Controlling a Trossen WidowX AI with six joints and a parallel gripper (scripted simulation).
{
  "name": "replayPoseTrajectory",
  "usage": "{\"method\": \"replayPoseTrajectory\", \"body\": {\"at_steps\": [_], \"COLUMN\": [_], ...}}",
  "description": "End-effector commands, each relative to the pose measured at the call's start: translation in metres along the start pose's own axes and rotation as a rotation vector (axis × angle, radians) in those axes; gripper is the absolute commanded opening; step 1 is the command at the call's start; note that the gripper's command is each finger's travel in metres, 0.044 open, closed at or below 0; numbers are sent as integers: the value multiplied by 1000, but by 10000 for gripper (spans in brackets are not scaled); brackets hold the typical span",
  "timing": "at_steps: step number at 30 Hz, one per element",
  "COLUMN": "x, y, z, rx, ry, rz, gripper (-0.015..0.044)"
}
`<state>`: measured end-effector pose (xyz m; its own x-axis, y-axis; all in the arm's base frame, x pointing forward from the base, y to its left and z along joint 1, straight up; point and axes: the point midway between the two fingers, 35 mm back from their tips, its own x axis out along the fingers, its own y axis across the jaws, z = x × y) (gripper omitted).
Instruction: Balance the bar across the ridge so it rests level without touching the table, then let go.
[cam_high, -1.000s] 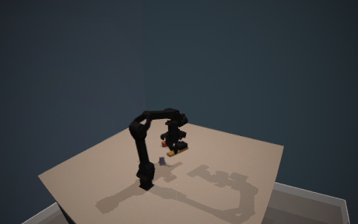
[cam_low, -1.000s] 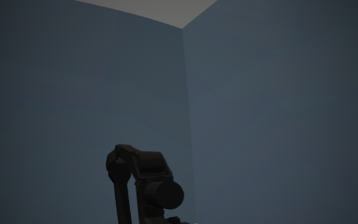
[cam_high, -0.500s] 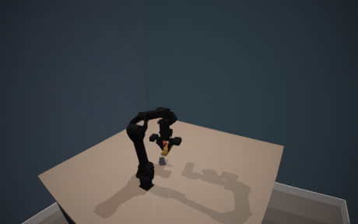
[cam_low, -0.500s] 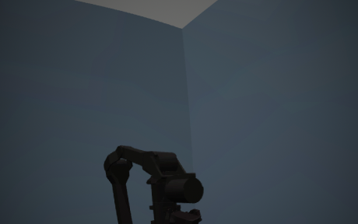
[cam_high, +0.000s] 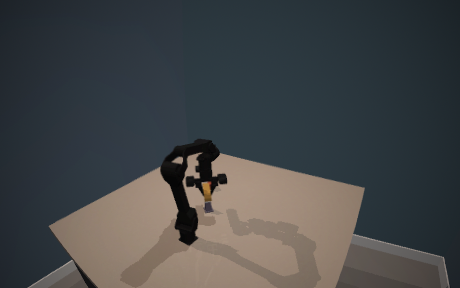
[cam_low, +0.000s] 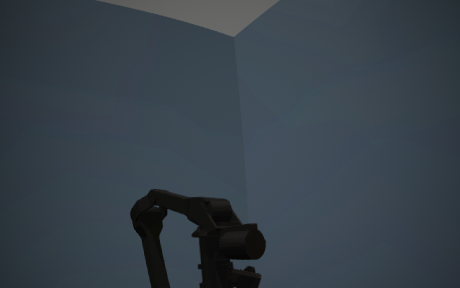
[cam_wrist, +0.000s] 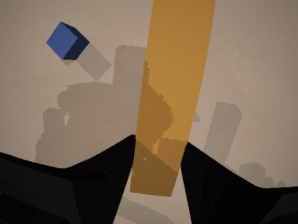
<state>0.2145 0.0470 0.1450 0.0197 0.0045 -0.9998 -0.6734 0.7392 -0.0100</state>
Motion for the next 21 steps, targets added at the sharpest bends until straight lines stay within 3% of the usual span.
{"method": "replayPoseTrajectory", "body": {"at_steps": [1, 21], "x": [5, 37], "y": [2, -2], "z": [0, -2], "rx": [-42, -156], "ry": [-2, -2], "rz": [-1, -2], "gripper": [0, 0]}}
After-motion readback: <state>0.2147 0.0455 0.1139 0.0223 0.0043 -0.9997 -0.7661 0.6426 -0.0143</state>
